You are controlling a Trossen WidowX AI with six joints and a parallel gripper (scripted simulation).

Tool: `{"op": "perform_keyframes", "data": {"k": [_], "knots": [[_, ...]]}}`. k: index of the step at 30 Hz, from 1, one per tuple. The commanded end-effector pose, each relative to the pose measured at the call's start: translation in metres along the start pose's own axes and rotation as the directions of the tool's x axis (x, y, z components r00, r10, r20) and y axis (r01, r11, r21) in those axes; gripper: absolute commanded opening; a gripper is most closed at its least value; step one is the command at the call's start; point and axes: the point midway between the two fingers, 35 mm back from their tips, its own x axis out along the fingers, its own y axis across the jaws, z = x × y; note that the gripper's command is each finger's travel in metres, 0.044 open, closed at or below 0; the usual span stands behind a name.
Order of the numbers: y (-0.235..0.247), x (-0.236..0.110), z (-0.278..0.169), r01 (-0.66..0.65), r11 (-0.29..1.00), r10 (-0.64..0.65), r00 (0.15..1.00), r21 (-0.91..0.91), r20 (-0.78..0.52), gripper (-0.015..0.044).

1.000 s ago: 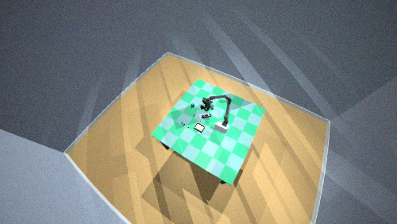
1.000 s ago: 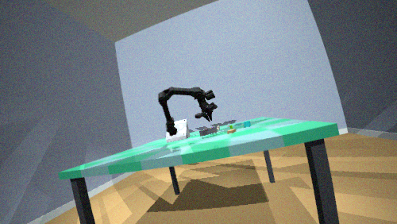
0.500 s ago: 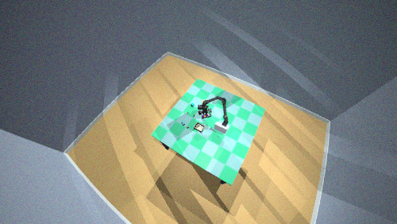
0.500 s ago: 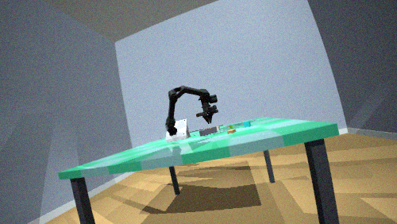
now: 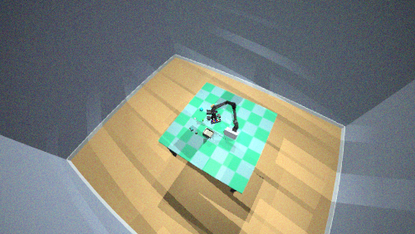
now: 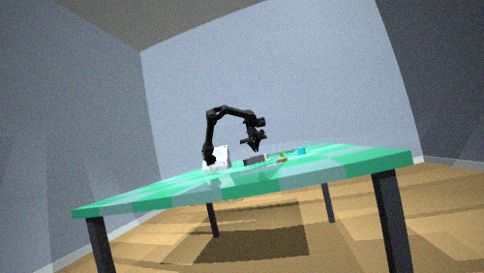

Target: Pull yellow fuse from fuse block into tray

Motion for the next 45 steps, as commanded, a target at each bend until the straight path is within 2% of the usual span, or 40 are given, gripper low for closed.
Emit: {"op": "perform_keyframes", "data": {"k": [1,45], "knots": [[-0.002,0.007,-0.001,0.010,1.000,-0.010,1.000,-0.009,0.003,0.0074],[-0.003,0.032,0.000,0.011,1.000,-0.011,1.000,-0.009,0.004,0.0074]]}}
